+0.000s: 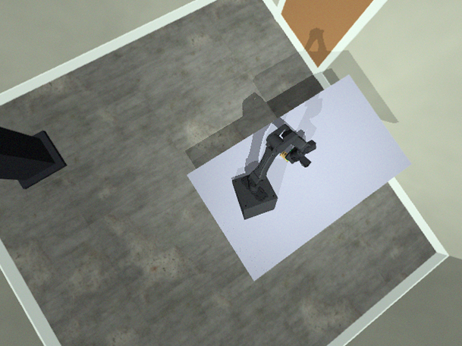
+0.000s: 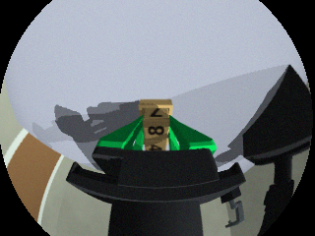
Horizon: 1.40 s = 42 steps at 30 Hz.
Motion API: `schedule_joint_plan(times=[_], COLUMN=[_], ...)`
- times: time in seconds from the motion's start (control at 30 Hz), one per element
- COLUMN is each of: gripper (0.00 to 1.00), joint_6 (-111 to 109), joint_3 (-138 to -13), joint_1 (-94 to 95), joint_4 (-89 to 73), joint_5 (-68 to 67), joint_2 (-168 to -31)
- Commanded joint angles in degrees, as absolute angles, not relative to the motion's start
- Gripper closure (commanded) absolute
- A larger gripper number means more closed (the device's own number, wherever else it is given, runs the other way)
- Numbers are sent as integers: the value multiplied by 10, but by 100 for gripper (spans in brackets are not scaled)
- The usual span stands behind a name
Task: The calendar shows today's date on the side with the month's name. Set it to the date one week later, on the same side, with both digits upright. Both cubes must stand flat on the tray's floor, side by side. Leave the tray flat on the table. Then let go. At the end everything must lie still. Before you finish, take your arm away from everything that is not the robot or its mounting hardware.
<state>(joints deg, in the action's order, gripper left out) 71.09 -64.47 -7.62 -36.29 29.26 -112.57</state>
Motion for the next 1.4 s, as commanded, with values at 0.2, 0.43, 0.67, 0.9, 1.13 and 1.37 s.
schedule_joint_plan(times=[0.2, 0.43, 0.67, 0.9, 1.13, 1.37], gripper=[74, 74, 74, 74, 74, 74], joint_6=[714, 714, 714, 700, 664, 623], joint_3=[-650, -650, -650, -664, -694, -755], joint_1=[-82, -82, -82, -93, -124, -160], joint_4=[-355, -355, -355, -391, -480, -581], joint_5=[285, 285, 285, 286, 291, 294], joint_2=[-1131, -1131, -1131, -1100, -1058, -1039])
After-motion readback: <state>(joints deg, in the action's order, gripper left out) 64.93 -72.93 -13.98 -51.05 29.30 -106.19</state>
